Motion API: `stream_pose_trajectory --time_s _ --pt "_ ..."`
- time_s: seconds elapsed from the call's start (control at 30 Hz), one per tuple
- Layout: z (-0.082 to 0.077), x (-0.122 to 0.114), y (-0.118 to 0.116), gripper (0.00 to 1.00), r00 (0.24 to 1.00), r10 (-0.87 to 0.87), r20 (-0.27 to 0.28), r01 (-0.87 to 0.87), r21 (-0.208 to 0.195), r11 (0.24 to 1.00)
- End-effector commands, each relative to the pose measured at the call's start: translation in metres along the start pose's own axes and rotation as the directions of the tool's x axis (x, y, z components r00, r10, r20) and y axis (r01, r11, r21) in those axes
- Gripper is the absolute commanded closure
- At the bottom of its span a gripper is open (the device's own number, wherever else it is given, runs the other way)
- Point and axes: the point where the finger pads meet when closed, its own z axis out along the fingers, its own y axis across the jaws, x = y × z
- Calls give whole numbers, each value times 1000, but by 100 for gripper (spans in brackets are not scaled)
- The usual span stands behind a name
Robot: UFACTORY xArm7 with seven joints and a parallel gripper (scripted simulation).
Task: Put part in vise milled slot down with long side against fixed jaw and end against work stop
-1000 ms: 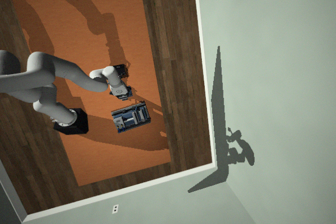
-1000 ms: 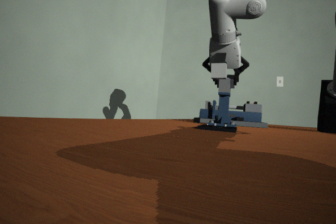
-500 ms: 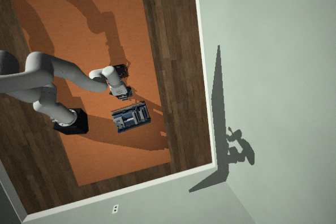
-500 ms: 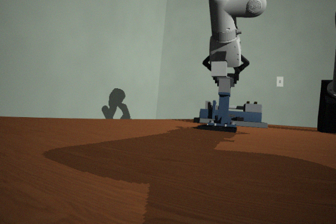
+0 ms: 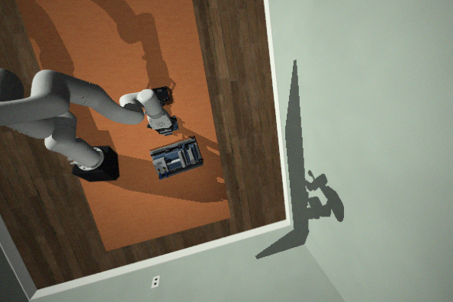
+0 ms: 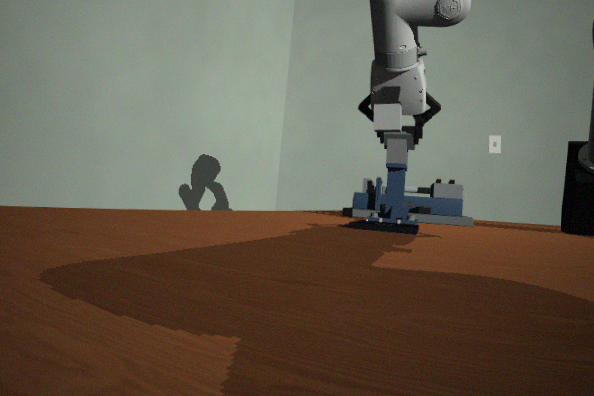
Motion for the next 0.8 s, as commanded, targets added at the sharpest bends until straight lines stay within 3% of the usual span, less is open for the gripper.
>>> stream_pose_trajectory --time_s 0.0,0.77 --pt "-3 -3 1 100 1000 3 0 -3 -3 1000" --pt "-10 -10 1 100 1000 3 0 -3 -3 1000"
